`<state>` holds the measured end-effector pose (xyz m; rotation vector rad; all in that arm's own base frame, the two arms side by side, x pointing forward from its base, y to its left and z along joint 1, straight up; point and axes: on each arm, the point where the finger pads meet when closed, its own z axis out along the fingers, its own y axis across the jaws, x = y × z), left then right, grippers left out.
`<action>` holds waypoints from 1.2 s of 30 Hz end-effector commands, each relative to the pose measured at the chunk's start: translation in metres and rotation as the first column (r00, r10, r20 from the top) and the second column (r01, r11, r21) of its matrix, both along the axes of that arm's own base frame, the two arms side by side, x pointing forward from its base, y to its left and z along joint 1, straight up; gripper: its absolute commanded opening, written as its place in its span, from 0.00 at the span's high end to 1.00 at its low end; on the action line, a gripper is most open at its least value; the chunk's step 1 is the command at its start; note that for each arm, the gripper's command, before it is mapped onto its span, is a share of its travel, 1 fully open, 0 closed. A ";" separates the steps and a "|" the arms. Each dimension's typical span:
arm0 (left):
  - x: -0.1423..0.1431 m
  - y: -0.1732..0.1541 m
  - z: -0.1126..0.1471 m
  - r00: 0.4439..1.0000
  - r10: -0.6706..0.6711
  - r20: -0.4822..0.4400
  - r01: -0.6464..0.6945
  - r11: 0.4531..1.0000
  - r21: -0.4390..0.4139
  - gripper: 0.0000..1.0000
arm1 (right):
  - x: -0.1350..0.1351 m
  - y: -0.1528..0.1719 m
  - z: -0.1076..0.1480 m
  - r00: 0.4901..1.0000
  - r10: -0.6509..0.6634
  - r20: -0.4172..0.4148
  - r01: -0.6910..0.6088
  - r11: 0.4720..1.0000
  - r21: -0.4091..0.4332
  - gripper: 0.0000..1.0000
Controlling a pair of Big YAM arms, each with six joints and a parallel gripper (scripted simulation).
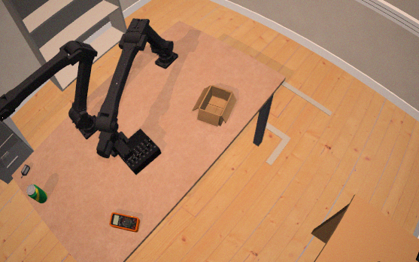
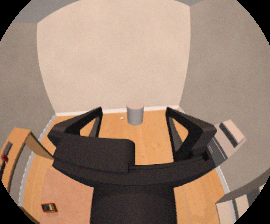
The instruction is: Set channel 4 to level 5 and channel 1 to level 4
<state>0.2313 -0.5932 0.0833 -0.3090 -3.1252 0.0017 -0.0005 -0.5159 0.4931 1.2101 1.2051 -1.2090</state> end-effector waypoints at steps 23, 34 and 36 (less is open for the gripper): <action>0.009 -0.009 0.007 1.000 0.012 0.014 -0.012 1.000 -0.026 1.00 | 0.000 -0.006 0.042 1.000 0.001 -0.013 -0.002 0.997 -0.075 0.00; 0.009 -0.009 0.007 1.000 0.012 0.014 -0.012 1.000 -0.026 1.00 | 0.000 -0.006 0.042 1.000 0.001 -0.013 -0.002 0.997 -0.075 0.00; 0.009 -0.009 0.007 1.000 0.012 0.014 -0.012 1.000 -0.026 1.00 | 0.000 -0.006 0.042 1.000 0.001 -0.013 -0.002 0.997 -0.075 0.00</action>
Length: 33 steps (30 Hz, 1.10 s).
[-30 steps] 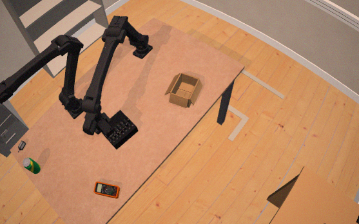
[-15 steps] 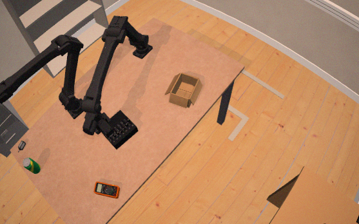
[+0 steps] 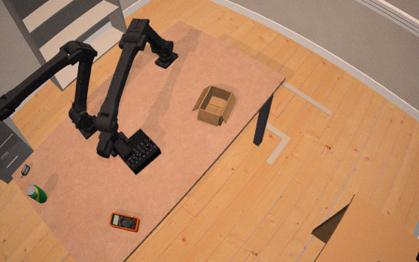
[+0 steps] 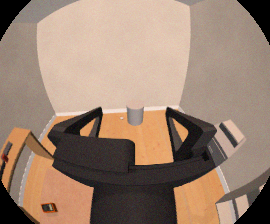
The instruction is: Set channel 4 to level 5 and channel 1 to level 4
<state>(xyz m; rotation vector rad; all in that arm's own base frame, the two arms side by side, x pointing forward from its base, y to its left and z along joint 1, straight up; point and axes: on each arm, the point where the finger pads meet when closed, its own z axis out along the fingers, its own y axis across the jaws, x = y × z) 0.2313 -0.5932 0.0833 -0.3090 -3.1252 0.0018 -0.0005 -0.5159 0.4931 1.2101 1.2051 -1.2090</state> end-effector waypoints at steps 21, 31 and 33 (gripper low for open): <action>0.012 -0.011 0.007 1.000 0.009 0.015 -0.009 1.000 -0.029 1.00 | 0.000 -0.006 0.042 1.000 0.001 -0.013 -0.002 0.997 -0.075 0.00; 0.011 -0.012 0.009 1.000 0.006 0.016 -0.005 0.999 -0.032 1.00 | 0.000 -0.006 0.042 1.000 0.001 -0.013 -0.002 0.997 -0.075 0.00; 0.011 -0.012 0.009 1.000 0.006 0.016 -0.005 0.999 -0.032 1.00 | 0.000 -0.006 0.042 1.000 0.001 -0.013 -0.002 0.997 -0.075 0.00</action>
